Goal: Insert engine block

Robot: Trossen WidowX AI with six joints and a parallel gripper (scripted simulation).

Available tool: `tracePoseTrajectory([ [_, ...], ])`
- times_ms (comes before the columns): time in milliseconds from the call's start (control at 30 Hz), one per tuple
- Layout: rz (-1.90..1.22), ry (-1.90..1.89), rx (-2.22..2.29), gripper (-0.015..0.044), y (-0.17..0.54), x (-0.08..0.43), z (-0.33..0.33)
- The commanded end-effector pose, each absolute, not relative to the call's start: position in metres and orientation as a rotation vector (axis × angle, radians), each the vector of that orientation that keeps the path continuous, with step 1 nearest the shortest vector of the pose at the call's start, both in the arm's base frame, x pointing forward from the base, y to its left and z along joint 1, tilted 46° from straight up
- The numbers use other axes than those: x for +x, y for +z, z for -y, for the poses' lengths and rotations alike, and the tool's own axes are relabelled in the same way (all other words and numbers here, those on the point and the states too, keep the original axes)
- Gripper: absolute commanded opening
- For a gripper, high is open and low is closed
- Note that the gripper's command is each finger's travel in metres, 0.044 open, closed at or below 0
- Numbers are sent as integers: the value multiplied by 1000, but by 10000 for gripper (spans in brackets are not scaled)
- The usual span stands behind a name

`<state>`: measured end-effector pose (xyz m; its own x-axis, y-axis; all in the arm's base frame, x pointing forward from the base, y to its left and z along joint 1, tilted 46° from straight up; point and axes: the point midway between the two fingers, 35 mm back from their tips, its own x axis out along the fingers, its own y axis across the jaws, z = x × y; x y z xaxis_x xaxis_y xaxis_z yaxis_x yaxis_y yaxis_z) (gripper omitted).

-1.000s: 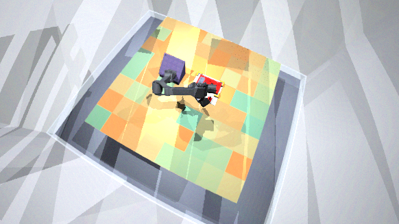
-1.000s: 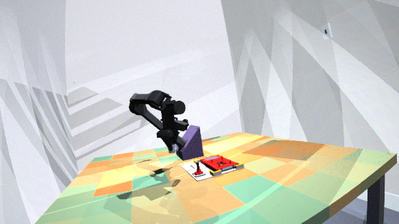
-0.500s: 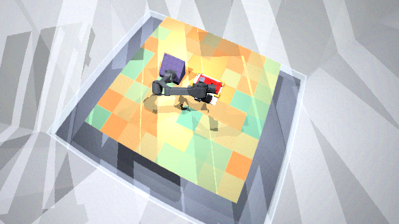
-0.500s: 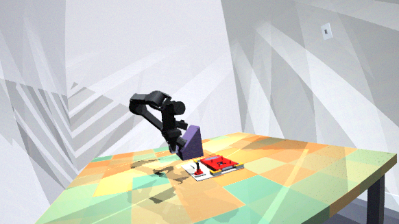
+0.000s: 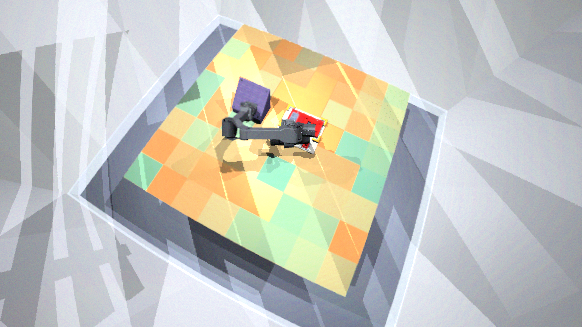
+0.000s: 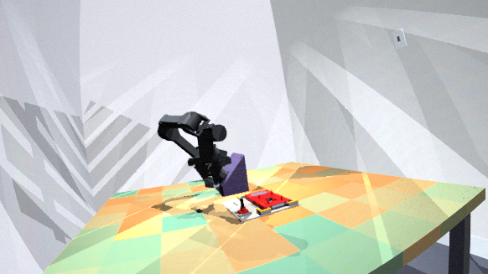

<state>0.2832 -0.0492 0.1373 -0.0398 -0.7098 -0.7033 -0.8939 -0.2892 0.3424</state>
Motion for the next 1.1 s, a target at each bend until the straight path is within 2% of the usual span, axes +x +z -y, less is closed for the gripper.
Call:
tracePoseTrajectory([
  [0,-1690,1360,-2080,0,137,284,50],
  [267,-1649,1489,-2139,0,128,283,59],
  [1067,-1650,1489,-2142,0,95,281,93],
])
